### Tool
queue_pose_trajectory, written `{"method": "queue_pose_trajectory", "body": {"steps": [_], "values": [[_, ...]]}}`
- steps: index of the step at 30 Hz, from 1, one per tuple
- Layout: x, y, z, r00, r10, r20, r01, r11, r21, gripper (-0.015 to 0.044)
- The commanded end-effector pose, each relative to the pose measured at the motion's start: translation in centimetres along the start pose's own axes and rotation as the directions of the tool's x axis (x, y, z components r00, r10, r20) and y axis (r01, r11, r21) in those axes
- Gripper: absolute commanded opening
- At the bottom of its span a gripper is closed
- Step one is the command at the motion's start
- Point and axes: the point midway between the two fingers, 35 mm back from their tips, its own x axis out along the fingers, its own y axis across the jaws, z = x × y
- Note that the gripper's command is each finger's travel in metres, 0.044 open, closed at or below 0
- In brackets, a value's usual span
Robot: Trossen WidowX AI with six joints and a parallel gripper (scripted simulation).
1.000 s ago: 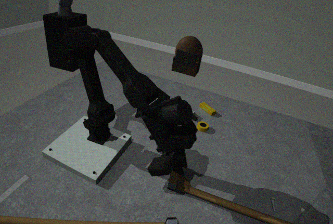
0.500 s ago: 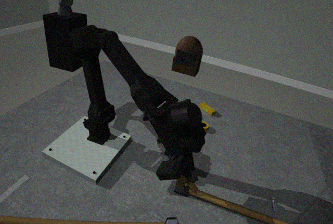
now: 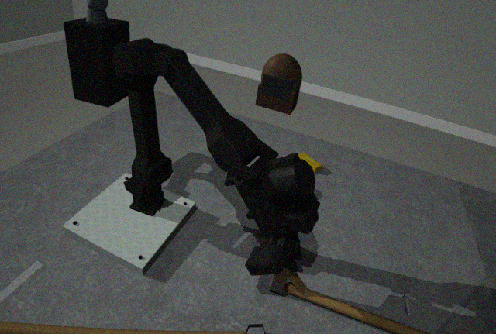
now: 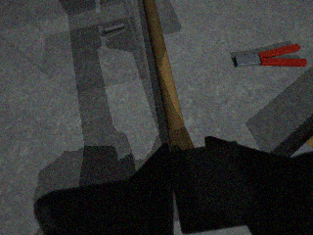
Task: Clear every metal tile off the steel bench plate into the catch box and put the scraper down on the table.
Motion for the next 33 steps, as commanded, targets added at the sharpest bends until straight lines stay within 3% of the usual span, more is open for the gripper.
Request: {"method": "queue_pose_trajectory", "body": {"steps": [1,33], "values": [[0.2,-0.2,1.2,1.0,-0.009,0.021,0.009,1.0,0.004,0.0],[3.3,-0.4,4.8,1.0,-0.011,0.025,0.01,1.0,0.005,0.0]]}}
